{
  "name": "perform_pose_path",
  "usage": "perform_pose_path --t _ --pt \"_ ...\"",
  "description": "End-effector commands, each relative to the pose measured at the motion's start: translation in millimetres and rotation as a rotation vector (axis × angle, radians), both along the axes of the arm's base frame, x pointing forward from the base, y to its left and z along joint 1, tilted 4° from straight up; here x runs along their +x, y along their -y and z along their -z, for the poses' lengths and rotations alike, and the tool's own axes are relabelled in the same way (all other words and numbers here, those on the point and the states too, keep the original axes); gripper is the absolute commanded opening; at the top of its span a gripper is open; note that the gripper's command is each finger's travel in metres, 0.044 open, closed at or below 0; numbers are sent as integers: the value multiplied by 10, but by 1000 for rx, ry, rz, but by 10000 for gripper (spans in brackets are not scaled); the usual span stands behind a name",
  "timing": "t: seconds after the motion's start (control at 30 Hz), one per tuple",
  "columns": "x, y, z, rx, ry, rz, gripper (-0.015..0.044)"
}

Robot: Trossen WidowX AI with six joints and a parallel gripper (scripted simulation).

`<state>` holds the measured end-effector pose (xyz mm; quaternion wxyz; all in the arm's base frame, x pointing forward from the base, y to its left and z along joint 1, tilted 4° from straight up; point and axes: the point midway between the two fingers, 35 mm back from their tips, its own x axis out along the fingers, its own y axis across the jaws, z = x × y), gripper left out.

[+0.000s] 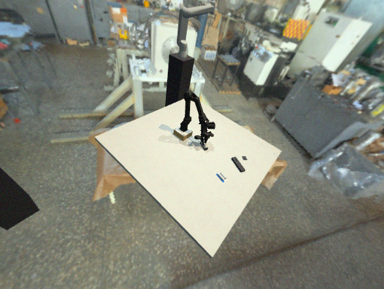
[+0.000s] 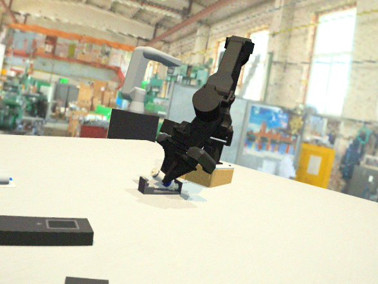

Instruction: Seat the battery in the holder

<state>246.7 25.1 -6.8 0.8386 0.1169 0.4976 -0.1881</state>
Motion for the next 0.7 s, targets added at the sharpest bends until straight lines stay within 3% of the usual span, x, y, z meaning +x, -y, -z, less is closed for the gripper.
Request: perform_pose_path --t 0.0,0.67 --pt "-62 -24 22 6 -16 -5 69" --pt "-25 -17 56 31 -126 -16 69"
